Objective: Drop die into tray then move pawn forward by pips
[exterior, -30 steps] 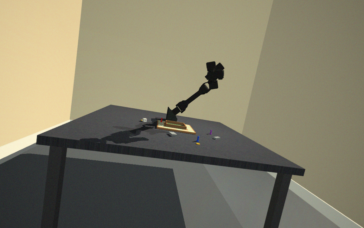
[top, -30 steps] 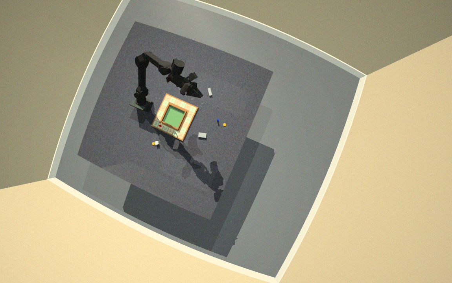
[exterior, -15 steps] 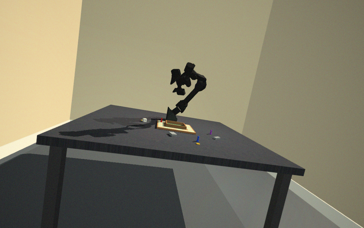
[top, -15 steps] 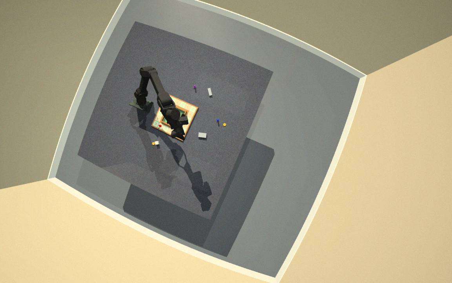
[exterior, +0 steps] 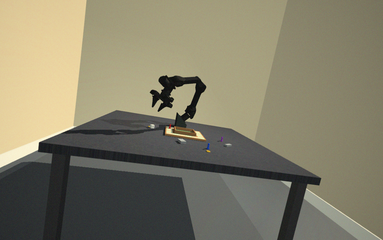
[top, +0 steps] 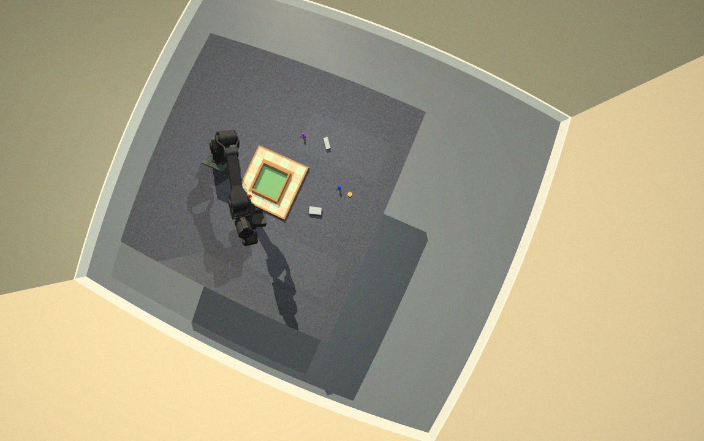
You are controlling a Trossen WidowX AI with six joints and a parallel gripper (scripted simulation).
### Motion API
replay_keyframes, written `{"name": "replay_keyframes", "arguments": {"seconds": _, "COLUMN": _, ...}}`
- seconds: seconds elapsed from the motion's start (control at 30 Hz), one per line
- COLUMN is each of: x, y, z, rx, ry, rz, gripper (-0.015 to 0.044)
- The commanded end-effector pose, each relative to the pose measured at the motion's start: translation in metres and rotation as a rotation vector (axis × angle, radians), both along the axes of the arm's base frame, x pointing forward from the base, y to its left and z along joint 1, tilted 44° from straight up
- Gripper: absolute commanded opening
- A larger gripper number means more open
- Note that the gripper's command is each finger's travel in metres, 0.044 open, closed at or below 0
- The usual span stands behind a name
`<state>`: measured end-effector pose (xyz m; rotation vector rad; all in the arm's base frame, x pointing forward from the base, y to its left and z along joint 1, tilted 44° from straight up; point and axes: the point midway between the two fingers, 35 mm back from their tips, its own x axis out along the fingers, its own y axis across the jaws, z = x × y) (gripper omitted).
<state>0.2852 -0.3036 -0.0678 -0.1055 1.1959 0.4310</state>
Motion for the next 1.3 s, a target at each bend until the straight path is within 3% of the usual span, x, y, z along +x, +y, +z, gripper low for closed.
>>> {"name": "replay_keyframes", "arguments": {"seconds": 0.0, "x": -0.045, "y": 0.022, "z": -0.044, "rx": 0.172, "ry": 0.075, "rz": 0.045, "gripper": 0.0275}}
{"name": "replay_keyframes", "arguments": {"seconds": 0.2, "x": -0.1, "y": 0.063, "z": -0.088, "rx": 0.423, "ry": 0.128, "rz": 0.098, "gripper": 0.0275}}
{"name": "replay_keyframes", "arguments": {"seconds": 1.27, "x": -0.091, "y": 0.098, "z": -0.116, "rx": 0.433, "ry": 0.126, "rz": 0.1, "gripper": 0.0275}}
